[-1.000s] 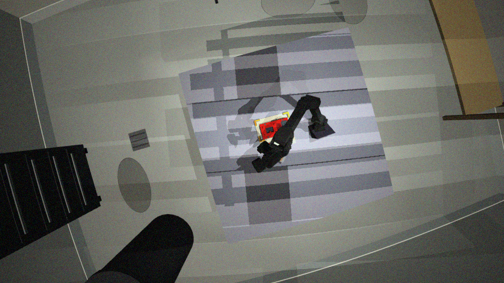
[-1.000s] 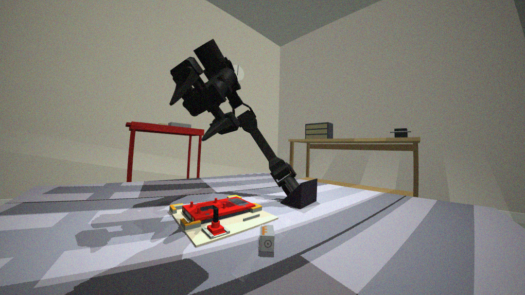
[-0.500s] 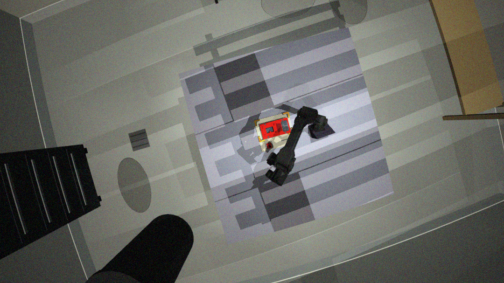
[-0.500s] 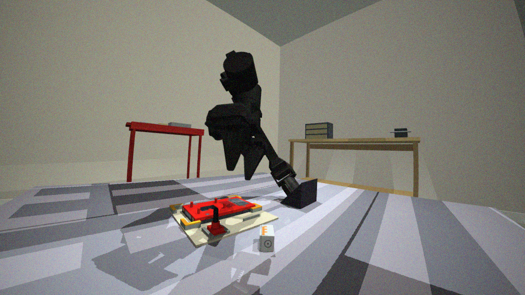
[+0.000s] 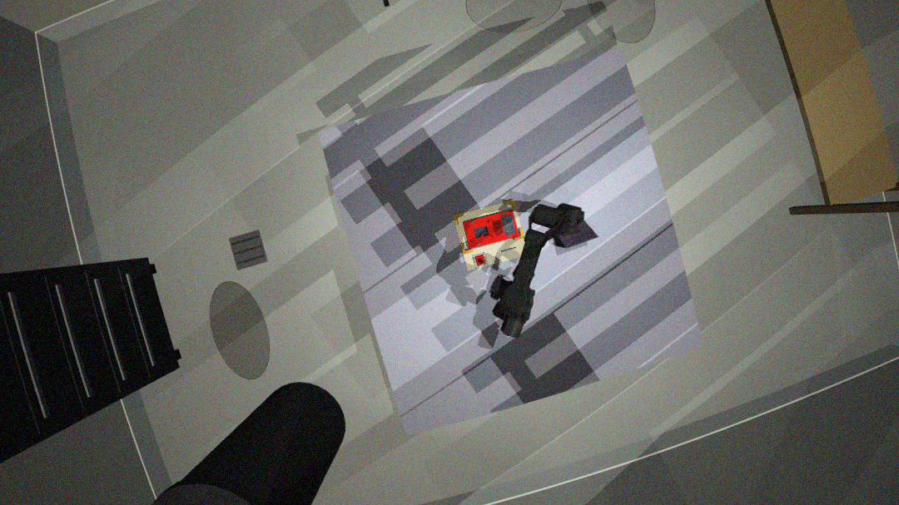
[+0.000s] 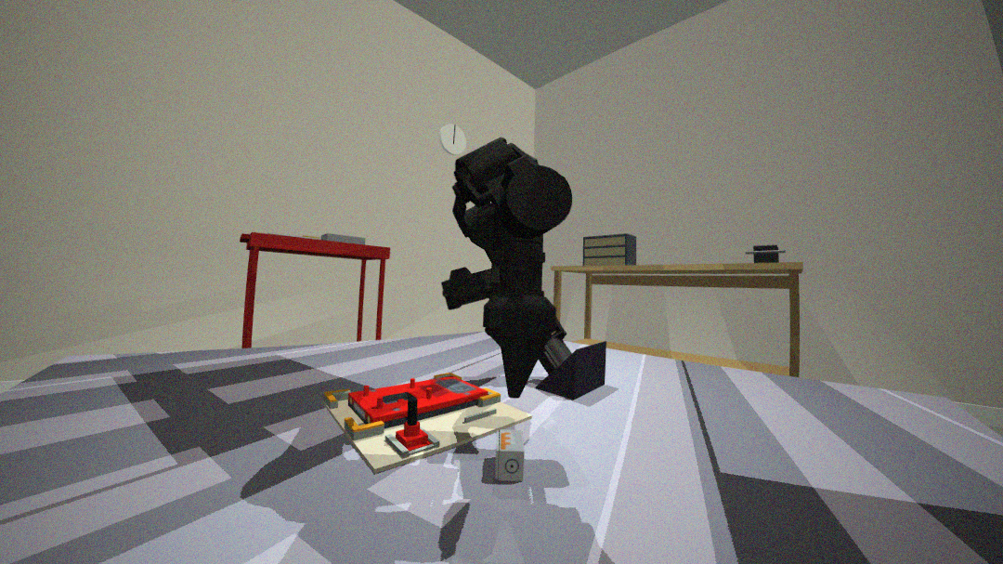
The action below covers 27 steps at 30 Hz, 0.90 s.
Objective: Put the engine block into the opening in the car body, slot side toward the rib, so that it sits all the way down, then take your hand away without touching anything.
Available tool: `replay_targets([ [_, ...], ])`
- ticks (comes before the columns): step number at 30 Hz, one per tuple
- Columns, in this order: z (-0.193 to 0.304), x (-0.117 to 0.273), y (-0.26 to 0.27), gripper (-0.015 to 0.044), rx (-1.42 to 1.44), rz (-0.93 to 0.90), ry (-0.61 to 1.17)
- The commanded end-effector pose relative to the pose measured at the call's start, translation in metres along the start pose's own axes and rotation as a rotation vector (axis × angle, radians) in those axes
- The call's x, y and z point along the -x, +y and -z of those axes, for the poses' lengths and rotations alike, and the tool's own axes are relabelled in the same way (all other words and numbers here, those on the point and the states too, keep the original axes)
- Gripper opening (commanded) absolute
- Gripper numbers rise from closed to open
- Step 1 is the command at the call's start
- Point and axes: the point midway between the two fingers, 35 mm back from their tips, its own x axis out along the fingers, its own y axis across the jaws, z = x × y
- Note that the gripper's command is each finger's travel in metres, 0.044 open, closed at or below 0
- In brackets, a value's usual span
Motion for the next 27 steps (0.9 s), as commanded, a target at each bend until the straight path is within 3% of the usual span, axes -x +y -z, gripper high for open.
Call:
replay_targets([
  [1,0.000,-0.017,-0.002,0.0440,0.002,0.011,0.000],
  [10,0.000,-0.048,-0.001,0.0440,0.001,0.012,-0.001],
  [27,-0.001,-0.071,0.000,0.0440,0.001,0.012,-0.002],
])
